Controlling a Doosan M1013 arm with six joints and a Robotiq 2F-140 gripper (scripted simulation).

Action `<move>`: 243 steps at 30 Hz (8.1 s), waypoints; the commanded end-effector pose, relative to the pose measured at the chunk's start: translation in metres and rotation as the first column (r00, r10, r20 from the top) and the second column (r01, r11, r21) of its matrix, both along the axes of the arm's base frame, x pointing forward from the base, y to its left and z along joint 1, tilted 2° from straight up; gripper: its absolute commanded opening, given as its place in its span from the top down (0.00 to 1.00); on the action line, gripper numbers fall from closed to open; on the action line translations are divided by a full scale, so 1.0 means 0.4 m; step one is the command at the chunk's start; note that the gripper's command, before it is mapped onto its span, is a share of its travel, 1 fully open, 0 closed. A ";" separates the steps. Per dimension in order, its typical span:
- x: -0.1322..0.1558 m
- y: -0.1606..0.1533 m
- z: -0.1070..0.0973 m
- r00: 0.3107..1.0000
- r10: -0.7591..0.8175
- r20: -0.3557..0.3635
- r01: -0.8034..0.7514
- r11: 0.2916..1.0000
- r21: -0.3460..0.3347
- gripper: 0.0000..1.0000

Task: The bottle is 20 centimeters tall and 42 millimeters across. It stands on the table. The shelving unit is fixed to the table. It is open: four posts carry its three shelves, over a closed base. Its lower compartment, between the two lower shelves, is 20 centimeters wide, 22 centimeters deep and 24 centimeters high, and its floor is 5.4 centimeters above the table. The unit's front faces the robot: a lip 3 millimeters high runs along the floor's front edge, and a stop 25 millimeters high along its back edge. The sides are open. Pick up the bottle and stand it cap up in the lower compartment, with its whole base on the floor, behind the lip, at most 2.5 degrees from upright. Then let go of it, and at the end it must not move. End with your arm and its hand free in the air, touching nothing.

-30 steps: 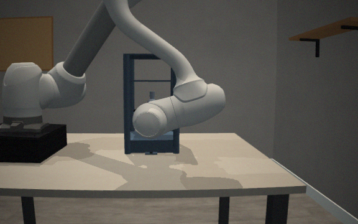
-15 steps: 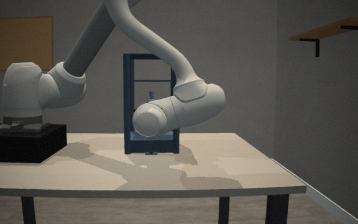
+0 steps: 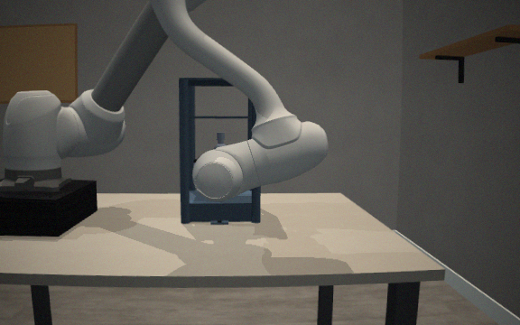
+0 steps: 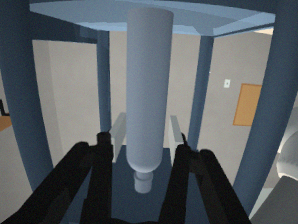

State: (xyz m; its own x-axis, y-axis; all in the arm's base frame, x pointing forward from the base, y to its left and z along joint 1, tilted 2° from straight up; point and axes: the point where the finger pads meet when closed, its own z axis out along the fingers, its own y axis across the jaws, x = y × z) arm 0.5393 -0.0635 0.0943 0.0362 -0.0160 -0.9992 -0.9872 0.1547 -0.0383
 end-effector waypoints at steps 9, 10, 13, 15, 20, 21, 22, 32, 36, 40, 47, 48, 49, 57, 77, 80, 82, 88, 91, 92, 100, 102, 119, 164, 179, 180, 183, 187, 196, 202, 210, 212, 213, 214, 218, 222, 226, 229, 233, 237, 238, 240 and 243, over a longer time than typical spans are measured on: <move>-0.003 -0.024 -0.006 1.000 0.000 -0.001 0.000 1.000 0.000 0.64; -0.003 -0.026 -0.006 1.000 0.000 -0.001 0.000 1.000 0.000 0.64; -0.004 -0.031 -0.006 1.000 0.000 -0.001 0.000 1.000 0.000 0.64; -0.004 -0.033 -0.006 1.000 0.000 -0.001 0.000 1.000 0.000 0.64; -0.006 -0.045 -0.006 1.000 0.000 -0.001 0.000 1.000 0.000 0.64; -0.006 -0.047 -0.006 1.000 0.000 -0.001 0.000 1.000 0.000 0.64; -0.007 -0.050 -0.006 1.000 0.000 -0.001 0.000 1.000 0.000 0.64; -0.010 -0.070 -0.006 1.000 0.000 -0.001 0.000 1.000 0.000 0.64; -0.011 -0.081 -0.005 1.000 0.000 -0.001 0.000 1.000 0.000 0.64; -0.013 -0.090 -0.005 1.000 0.000 -0.001 0.000 1.000 0.000 0.64; -0.015 -0.104 -0.005 1.000 0.000 -0.001 0.000 1.000 0.000 0.64; -0.015 -0.104 -0.005 1.000 0.000 -0.001 0.000 1.000 0.000 0.64; -0.015 -0.106 -0.005 1.000 0.000 -0.001 0.000 1.000 0.000 0.64; -0.018 -0.121 -0.005 1.000 0.000 -0.001 0.000 1.000 0.000 0.64; -0.020 -0.138 -0.005 1.000 0.000 -0.001 0.000 1.000 0.000 0.64; -0.020 -0.138 -0.005 1.000 0.000 -0.001 0.000 1.000 0.000 0.64; -0.020 -0.138 -0.005 1.000 0.000 -0.001 0.000 1.000 0.000 0.64; -0.021 -0.139 -0.005 1.000 0.000 -0.001 0.000 1.000 0.000 0.64; -0.021 -0.139 -0.005 1.000 0.000 -0.001 0.000 1.000 0.000 0.64; -0.021 -0.139 -0.005 1.000 0.000 -0.001 0.000 1.000 0.000 0.64; -0.022 -0.148 -0.005 1.000 0.000 -0.001 0.000 1.000 0.000 0.64; -0.023 -0.154 -0.005 1.000 0.000 -0.001 0.000 1.000 0.000 0.64; -0.038 -0.250 -0.004 1.000 0.000 -0.001 0.000 1.000 0.000 0.64; -0.052 -0.330 0.048 1.000 0.000 -0.001 0.000 1.000 0.000 0.64; -0.056 -0.328 0.143 1.000 0.000 -0.001 0.000 1.000 0.000 0.64; -0.056 -0.328 0.151 1.000 0.000 -0.001 0.000 1.000 0.000 0.64; -0.056 -0.328 0.166 1.000 0.000 -0.001 0.000 1.000 0.000 0.64; -0.057 -0.328 0.186 1.000 0.000 -0.001 0.000 1.000 0.000 0.64; -0.059 -0.327 0.232 1.000 0.000 -0.001 0.000 1.000 0.000 0.64; -0.059 -0.327 0.242 1.000 0.000 -0.001 0.000 1.000 0.000 0.64; -0.059 -0.327 0.247 1.000 0.000 -0.001 0.000 1.000 0.000 0.64; -0.059 -0.327 0.247 1.000 0.000 -0.001 0.000 1.000 0.000 0.00; -0.059 -0.327 0.247 1.000 0.000 -0.001 0.000 1.000 0.000 0.00; -0.059 -0.327 0.247 1.000 0.000 -0.001 0.000 1.000 0.000 0.00; -0.059 -0.327 0.247 1.000 0.000 -0.001 0.000 1.000 0.000 0.00; -0.059 -0.327 0.247 1.000 0.000 -0.001 0.000 1.000 0.000 0.00; -0.059 -0.327 0.247 1.000 0.000 -0.001 0.000 1.000 0.000 0.00; -0.059 -0.327 0.247 1.000 0.000 -0.001 0.000 1.000 0.000 0.00; -0.059 -0.327 0.247 1.000 0.000 -0.001 0.000 1.000 0.000 0.00; -0.059 -0.327 0.247 1.000 0.000 -0.001 0.000 1.000 0.000 0.00; -0.059 -0.327 0.247 1.000 0.000 -0.001 0.000 1.000 0.000 0.00; -0.059 -0.327 0.247 1.000 0.000 -0.001 0.000 1.000 0.000 0.00; -0.059 -0.327 0.247 1.000 0.000 -0.001 0.000 1.000 0.000 0.00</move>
State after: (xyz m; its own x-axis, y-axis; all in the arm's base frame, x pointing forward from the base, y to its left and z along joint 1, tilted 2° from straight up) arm 0.5169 -0.1941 0.1888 0.0336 -0.0190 -0.9993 -0.9876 0.1526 -0.0361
